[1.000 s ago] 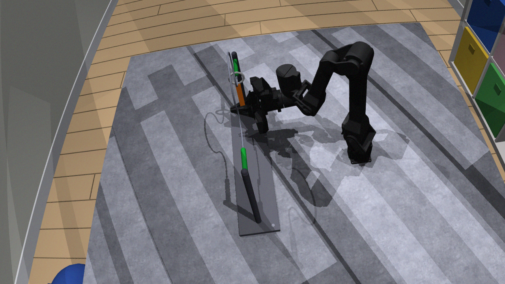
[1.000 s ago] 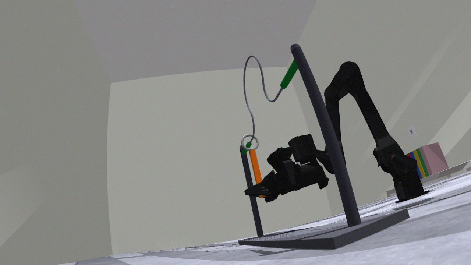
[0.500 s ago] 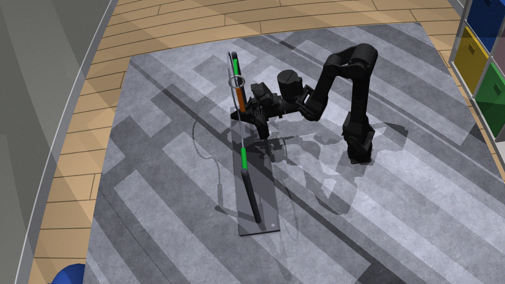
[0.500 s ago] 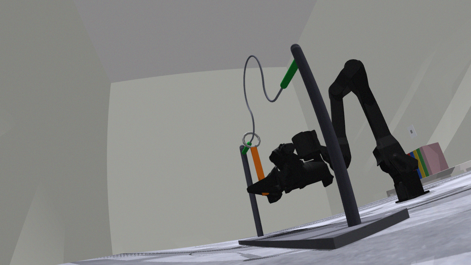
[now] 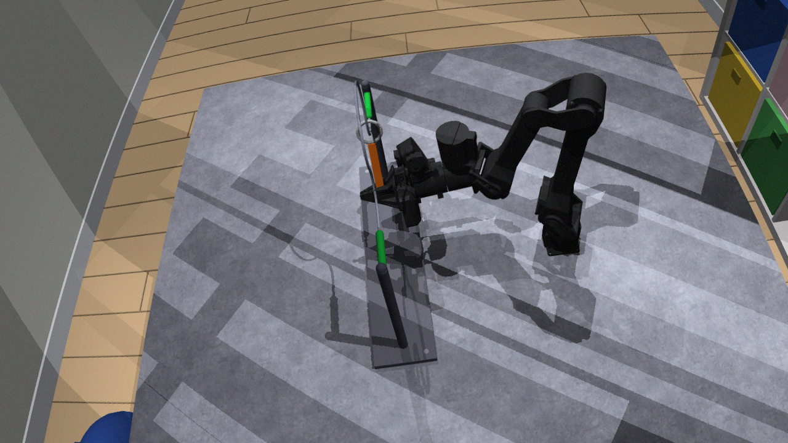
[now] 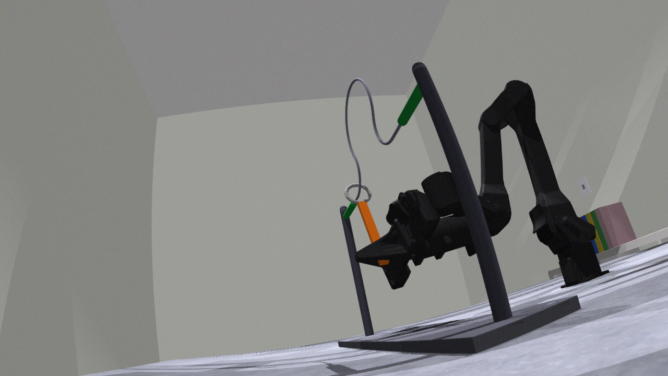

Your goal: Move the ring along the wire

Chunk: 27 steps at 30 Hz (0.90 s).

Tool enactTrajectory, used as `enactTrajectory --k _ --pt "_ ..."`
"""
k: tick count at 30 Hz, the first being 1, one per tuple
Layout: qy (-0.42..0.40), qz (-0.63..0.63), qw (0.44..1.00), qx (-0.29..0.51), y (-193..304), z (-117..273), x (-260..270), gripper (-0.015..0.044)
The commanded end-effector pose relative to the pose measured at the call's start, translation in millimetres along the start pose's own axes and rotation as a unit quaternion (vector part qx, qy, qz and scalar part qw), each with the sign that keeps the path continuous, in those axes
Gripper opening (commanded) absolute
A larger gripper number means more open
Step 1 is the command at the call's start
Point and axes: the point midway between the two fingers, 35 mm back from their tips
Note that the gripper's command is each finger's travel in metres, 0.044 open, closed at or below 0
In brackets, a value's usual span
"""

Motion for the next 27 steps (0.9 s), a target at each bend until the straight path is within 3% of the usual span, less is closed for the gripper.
enactTrajectory --k 1,27 --pt "-0.002 -0.038 0.999 0.000 3.5 0.9 12.2 -0.0150" --pt "-0.019 -0.249 0.959 0.132 -0.4 32.7 81.1 -0.0150"
Point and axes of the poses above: the point midway between the two fingers, 35 mm back from their tips, its own z axis back along the fingers, its own x axis across the jaws, y = z × x, and after that the axes turned 15 degrees about -z, right-handed
